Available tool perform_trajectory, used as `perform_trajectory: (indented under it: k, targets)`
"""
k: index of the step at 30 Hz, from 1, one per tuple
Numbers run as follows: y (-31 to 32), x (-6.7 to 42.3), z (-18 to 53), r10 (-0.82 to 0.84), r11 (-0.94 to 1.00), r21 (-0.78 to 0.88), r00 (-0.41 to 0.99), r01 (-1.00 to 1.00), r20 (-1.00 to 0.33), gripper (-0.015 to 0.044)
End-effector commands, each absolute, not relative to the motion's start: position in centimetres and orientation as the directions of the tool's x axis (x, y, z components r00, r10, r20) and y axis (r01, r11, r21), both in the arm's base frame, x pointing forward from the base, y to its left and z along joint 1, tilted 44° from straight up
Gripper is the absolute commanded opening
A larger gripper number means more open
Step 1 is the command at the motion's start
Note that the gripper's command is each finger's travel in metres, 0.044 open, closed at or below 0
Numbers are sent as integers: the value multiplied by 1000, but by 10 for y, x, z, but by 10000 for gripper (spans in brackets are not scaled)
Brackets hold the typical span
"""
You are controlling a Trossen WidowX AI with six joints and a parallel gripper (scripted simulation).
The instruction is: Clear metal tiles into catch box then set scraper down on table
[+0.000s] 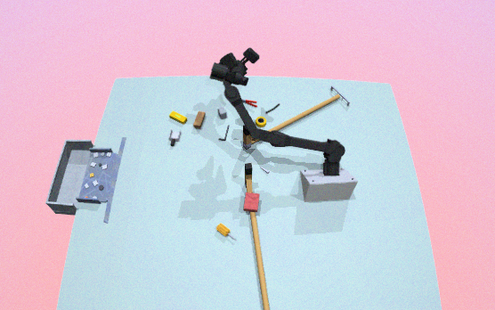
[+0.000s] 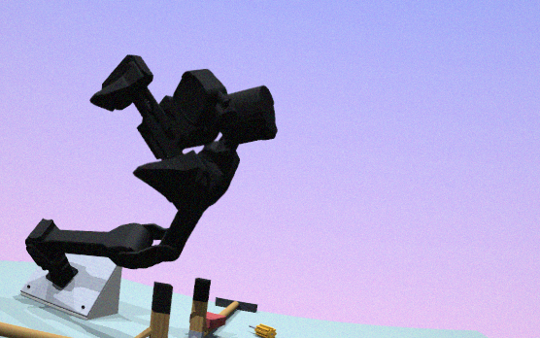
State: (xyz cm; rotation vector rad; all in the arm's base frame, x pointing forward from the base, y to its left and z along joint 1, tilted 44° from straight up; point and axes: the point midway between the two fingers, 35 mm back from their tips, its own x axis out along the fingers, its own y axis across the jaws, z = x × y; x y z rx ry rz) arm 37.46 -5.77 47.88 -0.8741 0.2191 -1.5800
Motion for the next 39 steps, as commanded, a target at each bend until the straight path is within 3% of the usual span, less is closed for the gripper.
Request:
perform_trajectory:
  k: [1,39]
  targets:
    - [-48,373,488,-911,-230,-608,51,760,409,440]
    - [50,276,557,-858,34,-406,235,913,456,440]
